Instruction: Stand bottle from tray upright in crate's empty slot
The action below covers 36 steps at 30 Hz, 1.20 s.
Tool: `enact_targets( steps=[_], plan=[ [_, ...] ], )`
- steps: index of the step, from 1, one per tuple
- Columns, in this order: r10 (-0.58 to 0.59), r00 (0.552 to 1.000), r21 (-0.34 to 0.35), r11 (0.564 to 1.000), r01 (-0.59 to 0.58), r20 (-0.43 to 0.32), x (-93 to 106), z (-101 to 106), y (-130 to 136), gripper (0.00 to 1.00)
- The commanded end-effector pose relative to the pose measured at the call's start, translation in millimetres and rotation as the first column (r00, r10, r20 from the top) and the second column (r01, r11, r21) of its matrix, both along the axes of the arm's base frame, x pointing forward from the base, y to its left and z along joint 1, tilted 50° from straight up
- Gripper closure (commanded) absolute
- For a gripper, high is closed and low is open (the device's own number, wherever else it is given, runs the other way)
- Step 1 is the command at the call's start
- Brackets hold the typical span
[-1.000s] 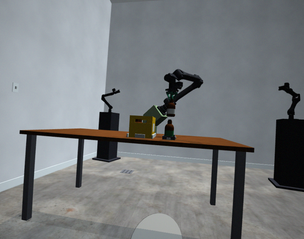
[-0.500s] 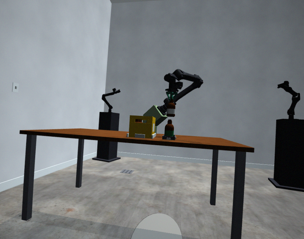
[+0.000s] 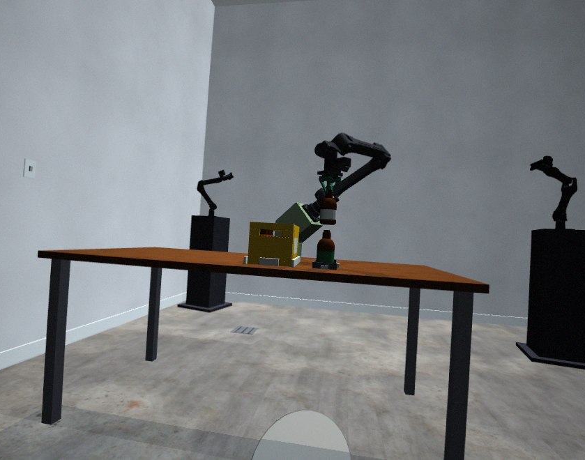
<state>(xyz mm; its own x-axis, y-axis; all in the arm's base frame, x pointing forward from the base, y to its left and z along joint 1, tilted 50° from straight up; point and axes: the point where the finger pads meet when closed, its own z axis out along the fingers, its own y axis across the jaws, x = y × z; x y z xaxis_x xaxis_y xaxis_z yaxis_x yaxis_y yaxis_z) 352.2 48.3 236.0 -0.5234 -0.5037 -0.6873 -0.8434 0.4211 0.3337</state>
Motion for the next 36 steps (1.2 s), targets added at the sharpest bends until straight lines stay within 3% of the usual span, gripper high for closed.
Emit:
enact_targets(
  steps=[1, 11, 12, 15, 26, 29, 31, 36],
  plan=[
    [-0.021, 0.998, -0.014, 1.0, 0.022, 0.058, 17.1, 16.6, -16.1, 1.0],
    [-0.021, 0.998, -0.017, 1.0, 0.022, 0.065, 23.5, 12.1, -20.7, 1.0],
    [-0.02, 0.996, -0.021, 1.0, 0.022, 0.084, 19.9, 20.3, -20.0, 1.0],
    [-0.021, 0.998, -0.015, 1.0, 0.022, 0.062, 25.9, 9.9, -23.0, 1.0],
    [-0.022, 0.998, -0.017, 1.0, 0.023, 0.065, 36.8, 1.2, -32.8, 1.0],
    [-0.021, 0.996, -0.022, 0.999, 0.023, 0.083, 33.6, 9.5, -32.5, 1.0],
    [-0.022, 0.998, -0.016, 1.0, 0.023, 0.062, 39.6, -1.5, -35.7, 1.0],
    [-0.022, 0.998, -0.018, 1.0, 0.023, 0.066, 46.5, -6.9, -41.9, 1.0]
  ],
)
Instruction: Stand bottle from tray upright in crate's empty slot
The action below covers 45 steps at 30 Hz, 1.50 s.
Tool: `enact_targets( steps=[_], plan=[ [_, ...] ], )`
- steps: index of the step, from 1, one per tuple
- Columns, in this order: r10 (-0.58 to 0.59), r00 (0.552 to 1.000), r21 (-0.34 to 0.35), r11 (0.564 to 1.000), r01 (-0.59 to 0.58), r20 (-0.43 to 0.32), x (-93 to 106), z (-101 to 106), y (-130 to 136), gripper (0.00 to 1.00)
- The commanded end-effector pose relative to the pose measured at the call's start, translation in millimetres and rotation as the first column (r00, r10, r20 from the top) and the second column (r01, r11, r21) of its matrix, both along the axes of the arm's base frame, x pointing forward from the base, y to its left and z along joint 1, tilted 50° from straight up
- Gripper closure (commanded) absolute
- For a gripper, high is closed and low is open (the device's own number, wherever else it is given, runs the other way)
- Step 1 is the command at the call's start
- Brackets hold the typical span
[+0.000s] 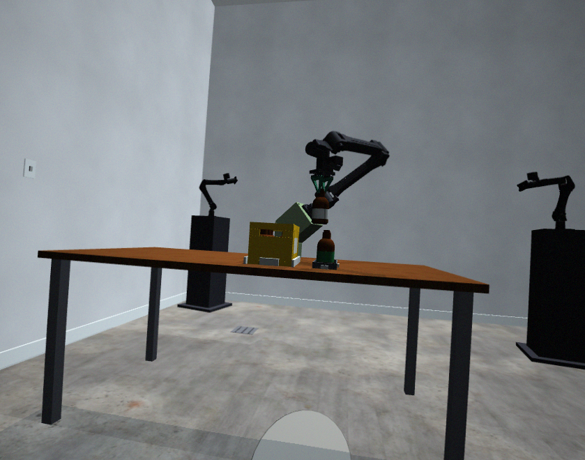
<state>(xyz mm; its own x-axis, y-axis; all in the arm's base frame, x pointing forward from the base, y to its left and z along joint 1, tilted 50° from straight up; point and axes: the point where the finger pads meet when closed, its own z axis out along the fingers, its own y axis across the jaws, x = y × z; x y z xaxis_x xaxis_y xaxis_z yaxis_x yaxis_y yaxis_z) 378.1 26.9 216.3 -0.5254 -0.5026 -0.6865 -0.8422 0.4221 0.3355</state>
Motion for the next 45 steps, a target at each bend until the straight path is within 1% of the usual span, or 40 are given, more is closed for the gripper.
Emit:
enact_targets(
  steps=[1, 7, 9, 10, 11, 12, 24, 26, 27, 29, 32, 41, 43, 44, 45],
  plan=[
    [-0.021, 0.998, -0.019, 1.0, 0.022, 0.066, 21.7, 11.6, -21.6, 1.0],
    [-0.021, 0.998, -0.018, 1.0, 0.022, 0.066, 30.0, 4.7, -29.3, 1.0],
    [-0.021, 0.998, -0.018, 1.0, 0.022, 0.066, 30.0, 4.7, -29.3, 1.0],
    [-0.02, 0.996, -0.025, 0.999, 0.023, 0.086, 27.9, 13.6, -29.4, 1.0],
    [-0.021, 0.997, -0.019, 1.0, 0.022, 0.068, 31.4, 5.3, -31.4, 1.0],
    [-0.021, 0.998, -0.017, 1.0, 0.023, 0.063, 33.9, 1.2, -33.2, 1.0],
    [-0.022, 0.998, -0.019, 1.0, 0.023, 0.064, 52.8, -14.6, -50.8, 1.0],
    [-0.022, 0.998, -0.019, 1.0, 0.023, 0.064, 52.8, -14.6, -50.8, 1.0],
    [-0.021, 0.996, -0.027, 0.999, 0.024, 0.086, 51.5, -4.8, -51.2, 1.0],
    [-0.023, 0.998, -0.017, 1.0, 0.024, 0.061, 57.0, -18.4, -54.9, 1.0],
    [-0.022, 0.998, -0.021, 1.0, 0.024, 0.066, 62.8, -22.7, -59.9, 1.0],
    [-0.023, 0.998, -0.02, 1.0, 0.024, 0.063, 76.2, -34.4, -72.8, 1.0],
    [-0.023, 0.998, -0.02, 1.0, 0.024, 0.063, 76.2, -34.4, -72.8, 1.0],
    [-0.022, 0.996, -0.029, 0.999, 0.025, 0.087, 75.6, -23.4, -73.4, 1.0],
    [-0.023, 0.997, -0.023, 0.999, 0.025, 0.073, 77.5, -30.0, -74.9, 1.0]
  ],
)
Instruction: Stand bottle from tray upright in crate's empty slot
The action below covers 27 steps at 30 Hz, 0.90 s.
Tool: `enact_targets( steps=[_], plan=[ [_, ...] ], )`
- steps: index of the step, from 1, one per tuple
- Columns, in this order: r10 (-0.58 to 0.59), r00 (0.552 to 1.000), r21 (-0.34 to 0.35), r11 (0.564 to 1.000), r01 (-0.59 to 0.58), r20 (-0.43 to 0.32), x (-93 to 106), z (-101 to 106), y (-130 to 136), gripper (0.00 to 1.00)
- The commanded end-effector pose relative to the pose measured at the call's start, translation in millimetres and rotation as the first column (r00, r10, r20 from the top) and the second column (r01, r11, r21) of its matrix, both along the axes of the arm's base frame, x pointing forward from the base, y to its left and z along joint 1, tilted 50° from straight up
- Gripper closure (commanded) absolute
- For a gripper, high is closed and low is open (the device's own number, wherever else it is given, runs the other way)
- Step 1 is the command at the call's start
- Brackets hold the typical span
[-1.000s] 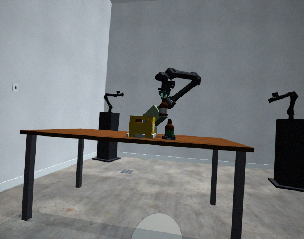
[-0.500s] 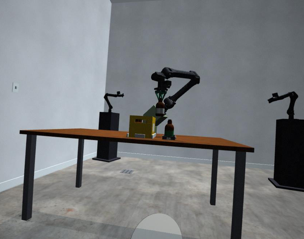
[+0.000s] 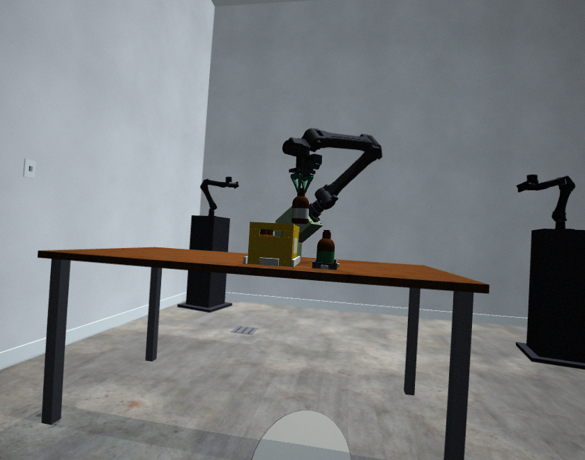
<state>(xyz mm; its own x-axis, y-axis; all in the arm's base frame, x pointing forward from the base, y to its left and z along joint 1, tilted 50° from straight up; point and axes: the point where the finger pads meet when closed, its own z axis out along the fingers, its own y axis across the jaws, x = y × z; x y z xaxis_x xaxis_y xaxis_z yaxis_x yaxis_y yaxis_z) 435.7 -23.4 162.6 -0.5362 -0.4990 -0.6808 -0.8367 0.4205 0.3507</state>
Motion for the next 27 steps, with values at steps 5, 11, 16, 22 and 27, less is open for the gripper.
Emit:
enact_targets(
  steps=[5, 11, 16, 22, 27],
  plan=[
    [-0.023, 0.997, -0.024, 0.999, 0.025, 0.075, 28.2, 10.7, -32.0, 1.0],
    [-0.023, 0.997, -0.026, 0.999, 0.025, 0.076, 36.4, 3.7, -39.8, 1.0],
    [-0.022, 0.994, -0.036, 0.999, 0.026, 0.104, 39.1, 14.1, -42.7, 1.0],
    [-0.024, 0.997, -0.023, 0.999, 0.026, 0.07, 45.9, -4.8, -49.1, 1.0],
    [-0.024, 0.997, -0.023, 0.999, 0.026, 0.067, 50.2, -8.9, -53.6, 1.0]
  ],
)
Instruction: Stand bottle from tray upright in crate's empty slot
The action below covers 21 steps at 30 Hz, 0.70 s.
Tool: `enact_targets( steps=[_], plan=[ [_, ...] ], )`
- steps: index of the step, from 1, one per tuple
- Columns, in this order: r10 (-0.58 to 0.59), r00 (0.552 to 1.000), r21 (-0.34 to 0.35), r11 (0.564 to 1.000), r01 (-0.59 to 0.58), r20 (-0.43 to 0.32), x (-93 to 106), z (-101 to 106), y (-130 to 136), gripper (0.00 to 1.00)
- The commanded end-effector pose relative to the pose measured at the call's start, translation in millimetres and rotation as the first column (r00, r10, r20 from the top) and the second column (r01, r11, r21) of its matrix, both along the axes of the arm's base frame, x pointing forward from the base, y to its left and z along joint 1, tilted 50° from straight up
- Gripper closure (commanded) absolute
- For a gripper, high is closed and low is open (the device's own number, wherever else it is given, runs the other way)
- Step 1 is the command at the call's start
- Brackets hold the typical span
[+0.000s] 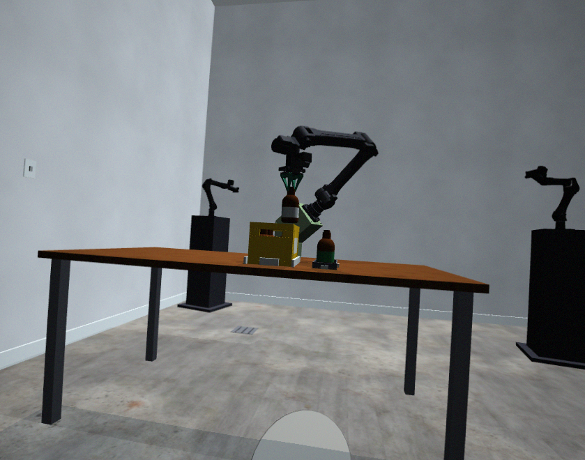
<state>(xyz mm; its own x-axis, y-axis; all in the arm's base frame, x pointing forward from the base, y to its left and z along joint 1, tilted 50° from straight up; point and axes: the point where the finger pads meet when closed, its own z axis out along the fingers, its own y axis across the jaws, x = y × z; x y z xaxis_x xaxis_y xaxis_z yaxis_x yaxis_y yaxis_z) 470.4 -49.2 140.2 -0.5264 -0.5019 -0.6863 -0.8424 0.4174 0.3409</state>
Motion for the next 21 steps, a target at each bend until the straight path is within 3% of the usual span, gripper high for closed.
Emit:
enact_targets(
  steps=[1, 21],
  plan=[
    [-0.028, 0.998, -0.024, 0.999, 0.03, 0.063, 16.1, 16.3, -28.4, 1.0],
    [-0.029, 0.998, -0.022, 0.999, 0.03, 0.058, 25.4, 8.0, -37.6, 1.0]
  ],
)
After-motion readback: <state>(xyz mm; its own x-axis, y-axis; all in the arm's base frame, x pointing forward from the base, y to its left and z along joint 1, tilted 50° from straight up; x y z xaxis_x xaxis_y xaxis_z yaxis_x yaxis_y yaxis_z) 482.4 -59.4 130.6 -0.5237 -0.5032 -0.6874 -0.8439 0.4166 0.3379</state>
